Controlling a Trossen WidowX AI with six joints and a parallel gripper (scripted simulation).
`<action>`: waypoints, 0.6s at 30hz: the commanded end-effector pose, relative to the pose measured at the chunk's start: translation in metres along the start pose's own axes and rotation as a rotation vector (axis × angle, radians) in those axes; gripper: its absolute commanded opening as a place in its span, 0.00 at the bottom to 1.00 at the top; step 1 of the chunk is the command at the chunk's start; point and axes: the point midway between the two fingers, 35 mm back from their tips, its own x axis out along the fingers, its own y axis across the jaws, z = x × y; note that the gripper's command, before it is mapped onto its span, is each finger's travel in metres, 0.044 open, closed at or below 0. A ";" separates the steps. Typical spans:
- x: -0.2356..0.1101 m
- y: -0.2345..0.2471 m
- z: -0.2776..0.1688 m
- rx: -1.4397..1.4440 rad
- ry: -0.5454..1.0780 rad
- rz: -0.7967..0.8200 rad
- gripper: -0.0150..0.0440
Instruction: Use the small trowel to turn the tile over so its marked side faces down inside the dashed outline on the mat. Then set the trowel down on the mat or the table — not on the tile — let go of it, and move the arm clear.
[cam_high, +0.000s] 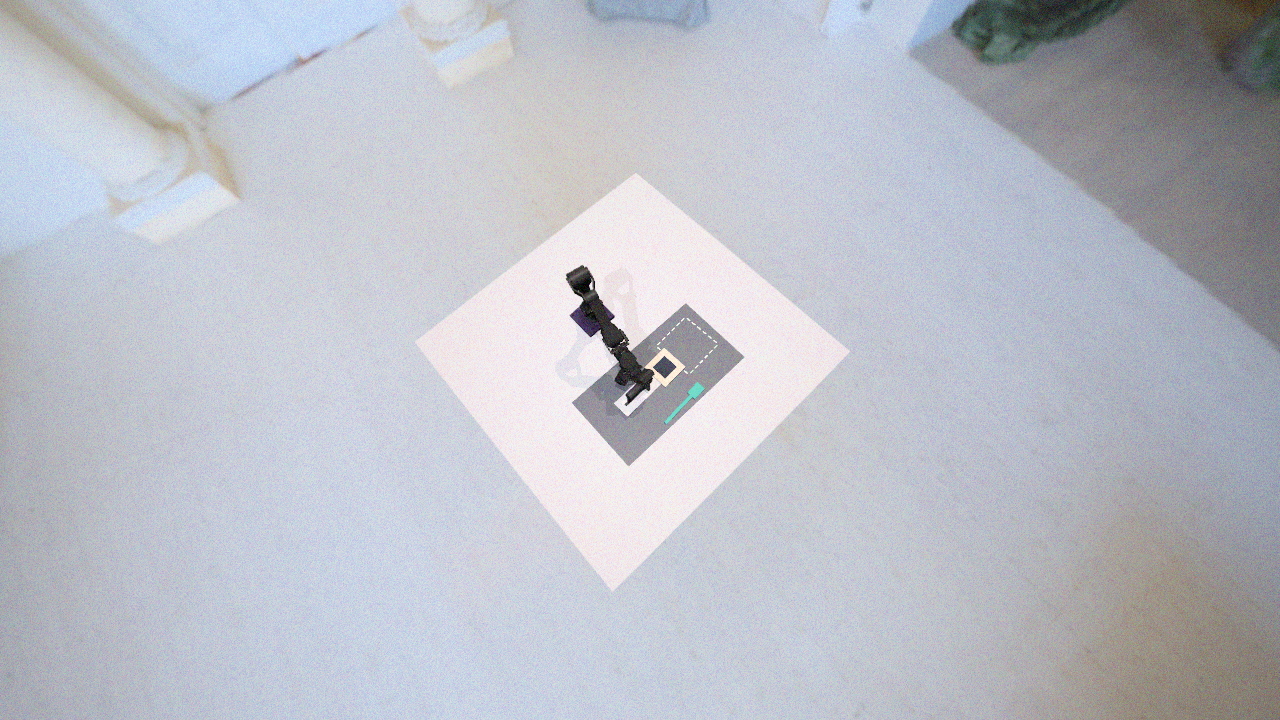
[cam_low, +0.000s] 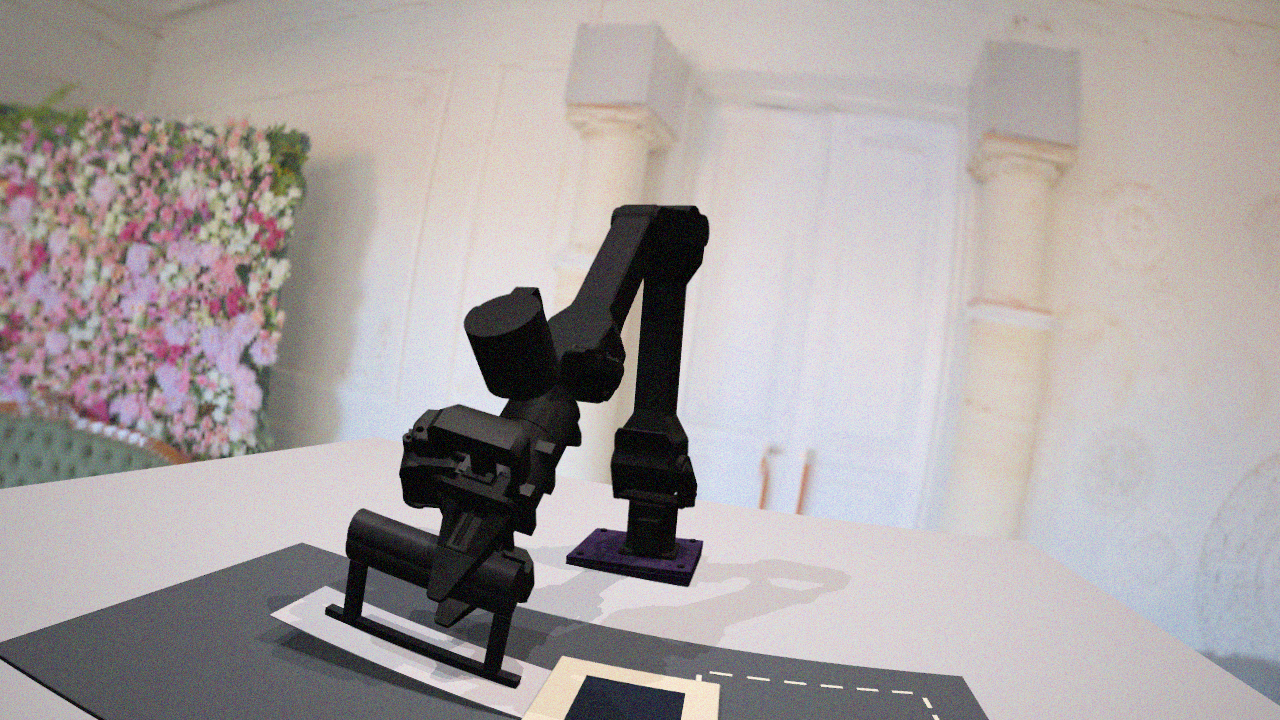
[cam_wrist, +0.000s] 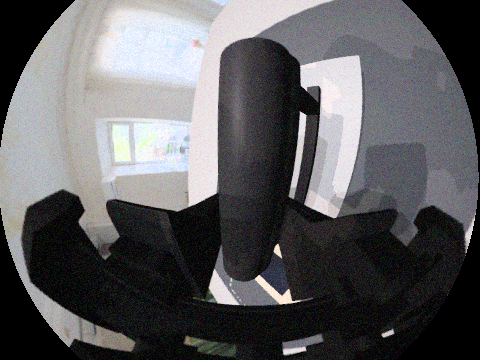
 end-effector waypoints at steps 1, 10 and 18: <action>-0.001 0.001 -0.013 -0.003 0.017 0.004 0.25; -0.003 0.002 -0.027 -0.002 0.018 0.006 0.25; -0.004 0.003 -0.028 0.007 0.025 0.006 0.25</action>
